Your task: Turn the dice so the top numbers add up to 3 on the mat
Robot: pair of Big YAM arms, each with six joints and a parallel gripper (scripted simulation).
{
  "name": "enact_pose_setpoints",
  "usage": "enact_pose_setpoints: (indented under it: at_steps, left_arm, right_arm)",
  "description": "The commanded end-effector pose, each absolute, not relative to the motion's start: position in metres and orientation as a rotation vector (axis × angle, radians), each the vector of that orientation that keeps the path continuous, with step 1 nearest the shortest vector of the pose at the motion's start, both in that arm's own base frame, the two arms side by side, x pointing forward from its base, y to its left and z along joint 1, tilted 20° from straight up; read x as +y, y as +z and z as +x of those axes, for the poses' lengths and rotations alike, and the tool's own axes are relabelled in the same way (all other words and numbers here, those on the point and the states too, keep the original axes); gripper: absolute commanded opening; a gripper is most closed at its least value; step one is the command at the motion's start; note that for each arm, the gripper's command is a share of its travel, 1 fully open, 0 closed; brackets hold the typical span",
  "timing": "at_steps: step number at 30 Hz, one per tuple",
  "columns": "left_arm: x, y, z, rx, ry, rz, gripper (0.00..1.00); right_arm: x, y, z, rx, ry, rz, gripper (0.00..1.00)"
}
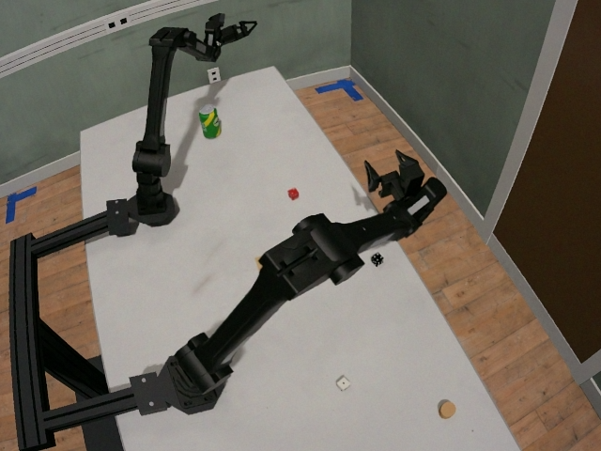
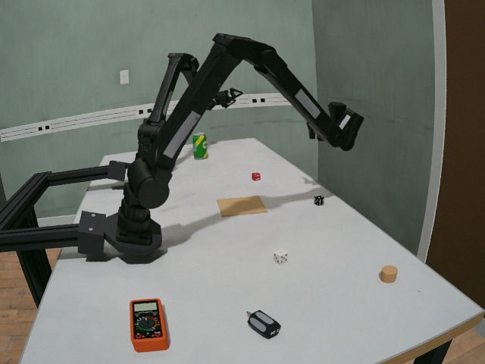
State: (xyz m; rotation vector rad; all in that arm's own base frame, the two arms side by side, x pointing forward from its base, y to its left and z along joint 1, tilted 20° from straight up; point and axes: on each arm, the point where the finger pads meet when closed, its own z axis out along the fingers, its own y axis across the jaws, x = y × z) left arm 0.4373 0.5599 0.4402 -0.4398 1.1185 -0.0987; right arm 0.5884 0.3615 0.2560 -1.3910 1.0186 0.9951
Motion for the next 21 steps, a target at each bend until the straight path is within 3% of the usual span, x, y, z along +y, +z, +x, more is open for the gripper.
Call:
enact_pose_setpoints:
  at_steps: [1,16,21]
  left_arm:
    - [0.558,0.449,0.435,1.111,-0.091,-0.429,1.0]
    - [0.577,0.489,0.369,1.08,0.11,-0.511,1.0]
    - [0.585,0.523,0.301,1.056,0.31,-0.594,1.0]
  right_arm:
    - [0.363,0.264,0.588,1.005,0.988,-1.394,1.0]
    - [0.363,0.264,0.588,1.005,0.988,-1.394,1.0]
    - [0.363,0.264,0.588,1.005,0.988,-1.394,1.0]
